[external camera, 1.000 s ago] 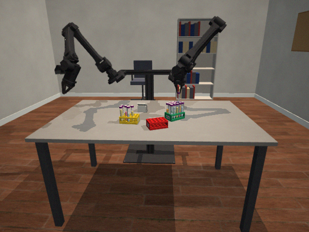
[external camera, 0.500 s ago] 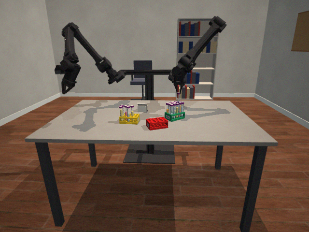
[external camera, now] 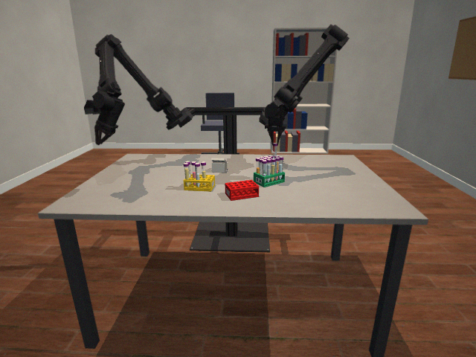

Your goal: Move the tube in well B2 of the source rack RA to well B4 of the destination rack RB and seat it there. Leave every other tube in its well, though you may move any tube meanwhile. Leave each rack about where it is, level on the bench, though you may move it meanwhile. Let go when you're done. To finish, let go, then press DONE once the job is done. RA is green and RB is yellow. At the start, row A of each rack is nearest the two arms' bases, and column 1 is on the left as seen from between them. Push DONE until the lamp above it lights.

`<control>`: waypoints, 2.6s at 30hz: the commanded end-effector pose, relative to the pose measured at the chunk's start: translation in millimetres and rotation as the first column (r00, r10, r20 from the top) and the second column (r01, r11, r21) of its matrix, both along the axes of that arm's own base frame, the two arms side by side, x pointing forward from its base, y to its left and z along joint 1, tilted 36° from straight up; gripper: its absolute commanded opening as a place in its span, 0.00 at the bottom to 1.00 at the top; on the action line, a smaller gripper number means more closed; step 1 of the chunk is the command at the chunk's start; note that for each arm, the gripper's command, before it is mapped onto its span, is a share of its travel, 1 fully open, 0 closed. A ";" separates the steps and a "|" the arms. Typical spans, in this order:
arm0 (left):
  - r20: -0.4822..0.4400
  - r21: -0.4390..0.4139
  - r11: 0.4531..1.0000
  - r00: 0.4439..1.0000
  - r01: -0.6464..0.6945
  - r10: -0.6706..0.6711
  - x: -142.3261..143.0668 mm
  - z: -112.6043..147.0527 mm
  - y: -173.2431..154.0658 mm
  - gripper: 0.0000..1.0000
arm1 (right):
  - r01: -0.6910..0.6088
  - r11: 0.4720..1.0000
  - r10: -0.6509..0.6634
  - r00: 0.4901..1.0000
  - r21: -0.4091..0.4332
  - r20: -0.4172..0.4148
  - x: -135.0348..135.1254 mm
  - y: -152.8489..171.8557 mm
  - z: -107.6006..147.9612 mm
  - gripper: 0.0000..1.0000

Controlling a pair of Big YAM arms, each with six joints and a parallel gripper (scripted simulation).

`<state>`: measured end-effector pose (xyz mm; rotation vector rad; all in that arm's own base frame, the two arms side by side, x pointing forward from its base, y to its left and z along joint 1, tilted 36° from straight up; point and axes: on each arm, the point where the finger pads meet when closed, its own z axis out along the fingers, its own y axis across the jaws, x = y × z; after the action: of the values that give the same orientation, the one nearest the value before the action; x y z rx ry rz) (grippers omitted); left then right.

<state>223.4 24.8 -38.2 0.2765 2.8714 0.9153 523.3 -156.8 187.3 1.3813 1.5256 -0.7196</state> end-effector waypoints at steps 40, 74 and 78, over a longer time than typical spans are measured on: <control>-0.015 0.007 1.000 1.000 0.000 0.000 -0.6 -14.7 12.2 0.00 | -0.003 1.000 0.003 1.000 -0.001 0.029 7.1 1.8 11.8 0.30; 0.006 -0.001 1.000 1.000 0.005 -0.005 8.9 -13.7 8.7 0.00 | -0.003 1.000 0.003 1.000 -0.001 0.029 7.1 1.8 11.8 0.30; 0.006 -0.001 1.000 1.000 0.005 -0.005 9.1 -13.7 8.6 0.00 | -0.003 1.000 0.003 1.000 -0.001 0.029 7.1 1.8 11.8 0.30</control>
<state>225.6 34.2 -51.7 0.2760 2.8719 0.9158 523.3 -156.8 187.3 1.3813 1.5256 -0.7196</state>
